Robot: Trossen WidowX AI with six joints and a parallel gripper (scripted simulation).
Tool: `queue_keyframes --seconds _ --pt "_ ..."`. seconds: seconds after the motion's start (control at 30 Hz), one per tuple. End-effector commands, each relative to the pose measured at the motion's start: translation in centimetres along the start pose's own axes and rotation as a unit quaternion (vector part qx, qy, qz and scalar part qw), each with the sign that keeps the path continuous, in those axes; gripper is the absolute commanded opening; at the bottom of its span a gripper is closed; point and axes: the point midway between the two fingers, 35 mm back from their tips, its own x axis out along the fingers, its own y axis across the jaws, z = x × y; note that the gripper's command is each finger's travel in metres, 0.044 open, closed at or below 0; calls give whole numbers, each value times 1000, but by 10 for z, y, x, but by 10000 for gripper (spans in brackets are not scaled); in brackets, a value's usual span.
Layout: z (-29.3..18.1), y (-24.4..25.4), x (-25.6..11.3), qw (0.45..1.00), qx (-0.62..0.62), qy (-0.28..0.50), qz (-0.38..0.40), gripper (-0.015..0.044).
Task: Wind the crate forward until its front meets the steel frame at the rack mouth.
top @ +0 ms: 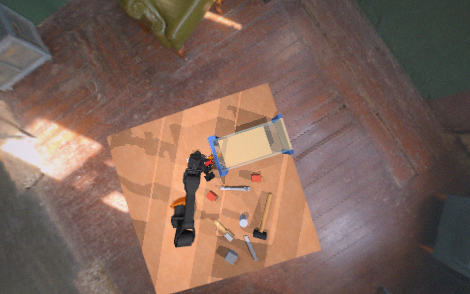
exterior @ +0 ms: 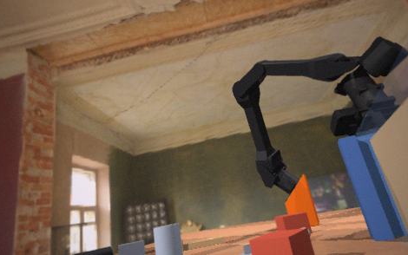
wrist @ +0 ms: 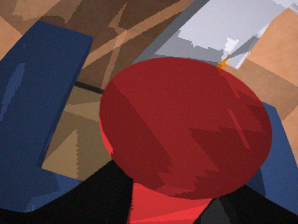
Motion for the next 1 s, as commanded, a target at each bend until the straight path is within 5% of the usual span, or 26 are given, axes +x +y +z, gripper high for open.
queue_keyframes --seconds 0.0,0.97 --pt "-1 -15 3 1000 3 -2 -10 0" --pt "-8 -51 4 1000 4 -2 -12 0"
